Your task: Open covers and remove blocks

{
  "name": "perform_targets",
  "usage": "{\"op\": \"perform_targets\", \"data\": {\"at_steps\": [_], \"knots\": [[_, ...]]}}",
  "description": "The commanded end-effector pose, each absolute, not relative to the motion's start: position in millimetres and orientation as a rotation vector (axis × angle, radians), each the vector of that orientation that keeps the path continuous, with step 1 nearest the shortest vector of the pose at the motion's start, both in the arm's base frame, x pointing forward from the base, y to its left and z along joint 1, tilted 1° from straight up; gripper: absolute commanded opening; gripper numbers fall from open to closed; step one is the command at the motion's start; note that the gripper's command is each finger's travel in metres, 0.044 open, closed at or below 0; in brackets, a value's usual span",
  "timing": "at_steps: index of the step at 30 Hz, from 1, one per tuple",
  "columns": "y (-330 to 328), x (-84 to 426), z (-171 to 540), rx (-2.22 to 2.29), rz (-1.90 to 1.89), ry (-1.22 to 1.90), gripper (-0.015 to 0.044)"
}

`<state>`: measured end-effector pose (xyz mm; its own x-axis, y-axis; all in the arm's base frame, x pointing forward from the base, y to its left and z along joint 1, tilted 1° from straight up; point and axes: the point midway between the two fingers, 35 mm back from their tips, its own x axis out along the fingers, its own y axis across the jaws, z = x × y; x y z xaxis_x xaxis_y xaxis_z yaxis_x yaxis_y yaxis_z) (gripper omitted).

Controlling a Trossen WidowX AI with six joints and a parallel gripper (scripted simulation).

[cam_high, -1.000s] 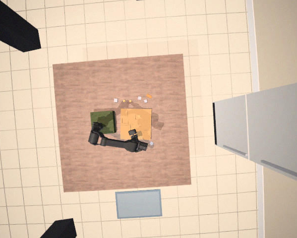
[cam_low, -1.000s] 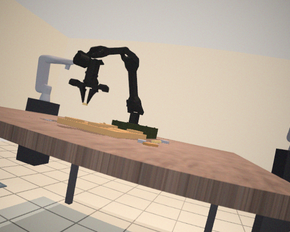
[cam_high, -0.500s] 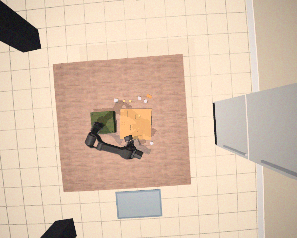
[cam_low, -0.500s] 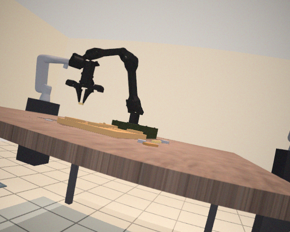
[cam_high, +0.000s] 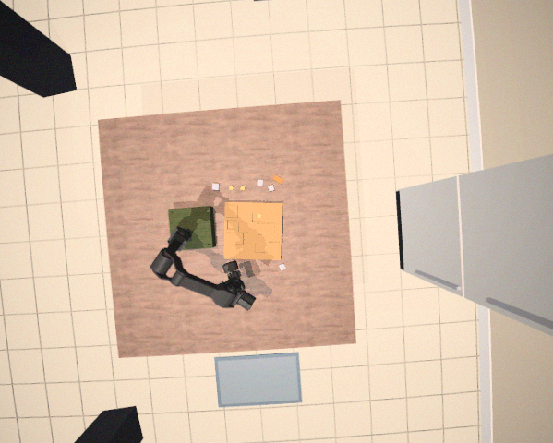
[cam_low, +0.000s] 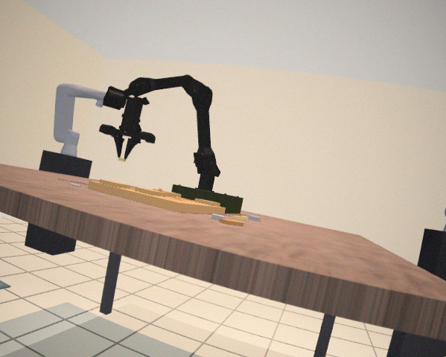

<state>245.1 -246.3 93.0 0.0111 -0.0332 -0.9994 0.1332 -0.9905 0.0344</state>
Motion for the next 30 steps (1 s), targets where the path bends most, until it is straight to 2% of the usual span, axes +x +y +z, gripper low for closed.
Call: {"op": "perform_targets", "data": {"at_steps": [1, 30], "knots": [[-248.6, 237.7, 94.0, 2.150, -2.116, 0.115, 0.0080], [-253.5, 241.6, 47.4, 2.150, -2.116, 0.115, 0.0080]]}}
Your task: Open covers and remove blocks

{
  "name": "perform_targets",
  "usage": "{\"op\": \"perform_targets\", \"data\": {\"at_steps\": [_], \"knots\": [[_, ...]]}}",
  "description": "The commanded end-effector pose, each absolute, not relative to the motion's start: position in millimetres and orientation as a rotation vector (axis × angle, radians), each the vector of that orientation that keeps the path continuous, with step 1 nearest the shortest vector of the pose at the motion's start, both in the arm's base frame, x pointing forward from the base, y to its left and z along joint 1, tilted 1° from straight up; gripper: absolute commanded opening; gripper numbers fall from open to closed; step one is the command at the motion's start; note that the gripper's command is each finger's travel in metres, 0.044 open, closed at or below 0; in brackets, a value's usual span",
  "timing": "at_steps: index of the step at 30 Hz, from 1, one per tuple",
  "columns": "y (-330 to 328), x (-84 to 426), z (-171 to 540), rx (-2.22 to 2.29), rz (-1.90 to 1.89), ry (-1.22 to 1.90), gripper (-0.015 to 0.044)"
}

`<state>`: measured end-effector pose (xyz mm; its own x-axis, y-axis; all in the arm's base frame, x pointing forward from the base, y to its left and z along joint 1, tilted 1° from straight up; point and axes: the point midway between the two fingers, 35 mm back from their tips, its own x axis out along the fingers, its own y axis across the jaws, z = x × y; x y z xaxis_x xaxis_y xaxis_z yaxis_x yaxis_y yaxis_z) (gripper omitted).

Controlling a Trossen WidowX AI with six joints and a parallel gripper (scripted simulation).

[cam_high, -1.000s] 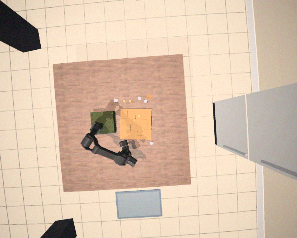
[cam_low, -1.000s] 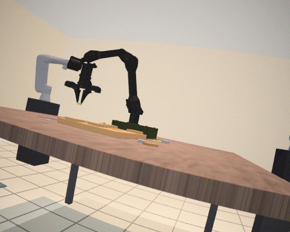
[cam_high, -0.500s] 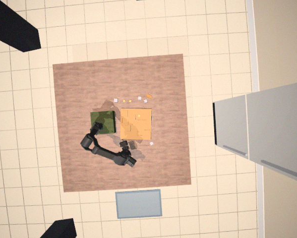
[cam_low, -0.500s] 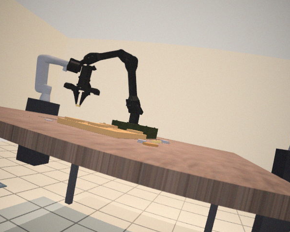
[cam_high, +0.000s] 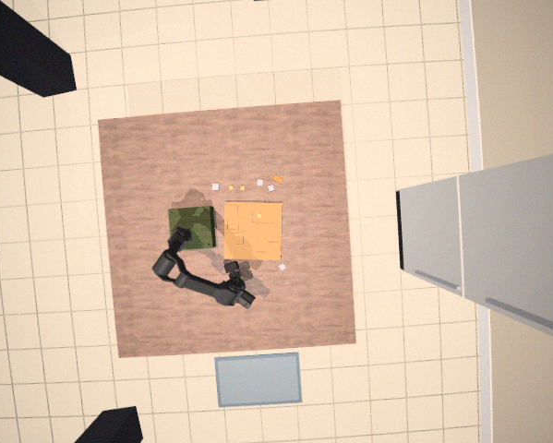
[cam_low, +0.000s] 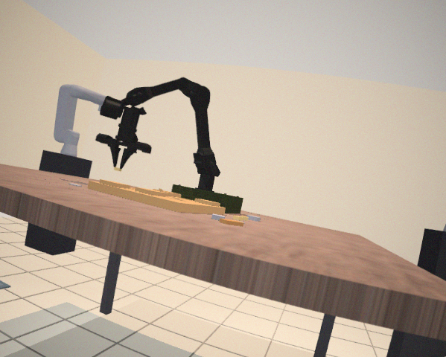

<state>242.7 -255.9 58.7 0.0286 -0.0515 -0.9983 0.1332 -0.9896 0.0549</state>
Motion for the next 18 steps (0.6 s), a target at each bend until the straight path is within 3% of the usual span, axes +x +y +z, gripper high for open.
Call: {"op": "perform_targets", "data": {"at_steps": [1, 18], "knots": [[-253.6, 241.6, 45.7, 2.150, -2.116, 0.115, 0.0080], [-253.9, 241.3, 17.9, 2.150, -2.116, 0.115, 0.0080]]}}
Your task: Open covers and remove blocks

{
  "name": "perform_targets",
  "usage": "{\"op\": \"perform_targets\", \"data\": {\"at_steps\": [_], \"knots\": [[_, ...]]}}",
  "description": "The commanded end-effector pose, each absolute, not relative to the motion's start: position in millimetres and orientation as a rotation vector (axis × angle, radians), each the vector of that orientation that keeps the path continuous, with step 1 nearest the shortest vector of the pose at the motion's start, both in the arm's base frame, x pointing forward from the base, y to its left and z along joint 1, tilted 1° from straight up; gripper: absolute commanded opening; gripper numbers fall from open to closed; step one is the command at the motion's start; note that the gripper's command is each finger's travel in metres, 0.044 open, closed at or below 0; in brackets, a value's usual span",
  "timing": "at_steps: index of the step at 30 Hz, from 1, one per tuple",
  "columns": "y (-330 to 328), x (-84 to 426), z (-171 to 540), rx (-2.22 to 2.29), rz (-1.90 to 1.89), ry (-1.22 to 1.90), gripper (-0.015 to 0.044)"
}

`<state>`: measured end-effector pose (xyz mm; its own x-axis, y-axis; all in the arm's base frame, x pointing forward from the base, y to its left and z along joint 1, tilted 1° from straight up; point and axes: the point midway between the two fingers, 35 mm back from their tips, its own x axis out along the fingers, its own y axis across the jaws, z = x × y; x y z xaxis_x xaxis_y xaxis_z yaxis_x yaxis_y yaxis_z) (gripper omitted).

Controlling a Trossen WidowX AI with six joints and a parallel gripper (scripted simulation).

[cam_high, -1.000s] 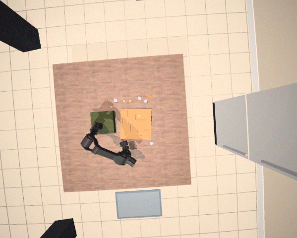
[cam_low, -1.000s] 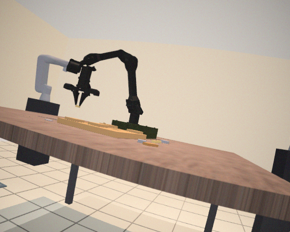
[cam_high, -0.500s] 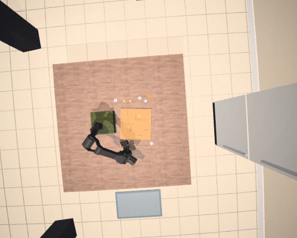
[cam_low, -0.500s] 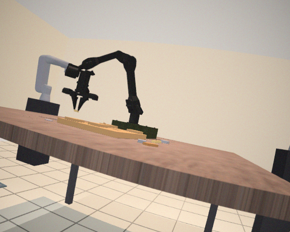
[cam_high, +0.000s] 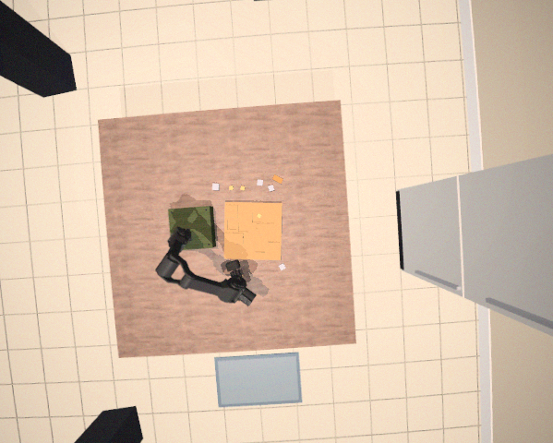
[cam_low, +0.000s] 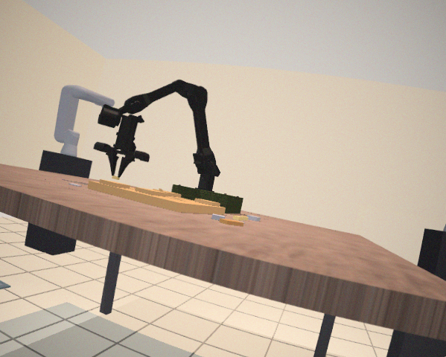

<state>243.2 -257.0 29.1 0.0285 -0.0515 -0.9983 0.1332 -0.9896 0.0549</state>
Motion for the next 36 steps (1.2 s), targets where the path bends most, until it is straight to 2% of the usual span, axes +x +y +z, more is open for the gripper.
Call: {"op": "perform_targets", "data": {"at_steps": [1, 36], "knots": [[-253.8, 241.2, 16.3, 2.150, -2.116, 0.115, 0.0080], [-251.9, 238.8, -13.1, 2.150, -2.116, 0.116, 0.0080]]}}
